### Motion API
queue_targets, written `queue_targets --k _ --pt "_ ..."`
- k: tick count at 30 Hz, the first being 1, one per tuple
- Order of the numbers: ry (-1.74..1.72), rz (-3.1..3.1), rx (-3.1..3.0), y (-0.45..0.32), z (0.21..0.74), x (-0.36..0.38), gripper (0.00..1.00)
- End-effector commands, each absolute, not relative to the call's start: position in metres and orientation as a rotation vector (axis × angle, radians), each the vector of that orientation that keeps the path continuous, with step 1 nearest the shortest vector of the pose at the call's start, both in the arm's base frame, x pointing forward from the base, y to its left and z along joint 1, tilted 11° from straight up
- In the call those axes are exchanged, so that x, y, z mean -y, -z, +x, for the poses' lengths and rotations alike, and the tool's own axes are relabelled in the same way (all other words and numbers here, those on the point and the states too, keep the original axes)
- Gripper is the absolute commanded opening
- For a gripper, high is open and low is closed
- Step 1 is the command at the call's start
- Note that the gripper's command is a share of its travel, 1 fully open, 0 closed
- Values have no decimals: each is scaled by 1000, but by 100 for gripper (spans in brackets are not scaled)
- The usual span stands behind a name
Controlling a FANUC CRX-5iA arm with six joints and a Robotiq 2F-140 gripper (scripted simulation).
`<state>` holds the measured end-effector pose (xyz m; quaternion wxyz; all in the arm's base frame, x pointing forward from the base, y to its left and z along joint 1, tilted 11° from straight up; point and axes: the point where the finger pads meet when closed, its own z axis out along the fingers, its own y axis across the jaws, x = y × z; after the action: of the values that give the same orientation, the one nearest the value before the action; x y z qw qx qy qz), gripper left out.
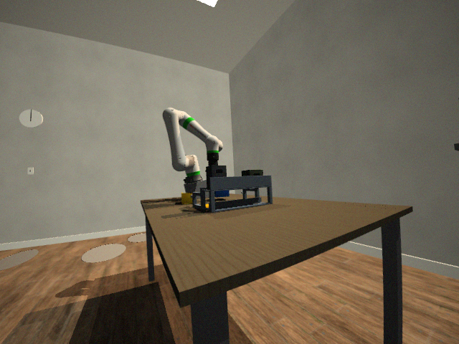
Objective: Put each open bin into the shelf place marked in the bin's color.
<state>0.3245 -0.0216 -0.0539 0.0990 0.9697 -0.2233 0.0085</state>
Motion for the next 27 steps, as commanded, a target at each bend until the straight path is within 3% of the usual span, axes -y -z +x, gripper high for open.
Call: queue_targets --k 1,27 --pt "-26 2868 661 50 325 21 0" --pt "-26 2868 661 21 326 15 0"
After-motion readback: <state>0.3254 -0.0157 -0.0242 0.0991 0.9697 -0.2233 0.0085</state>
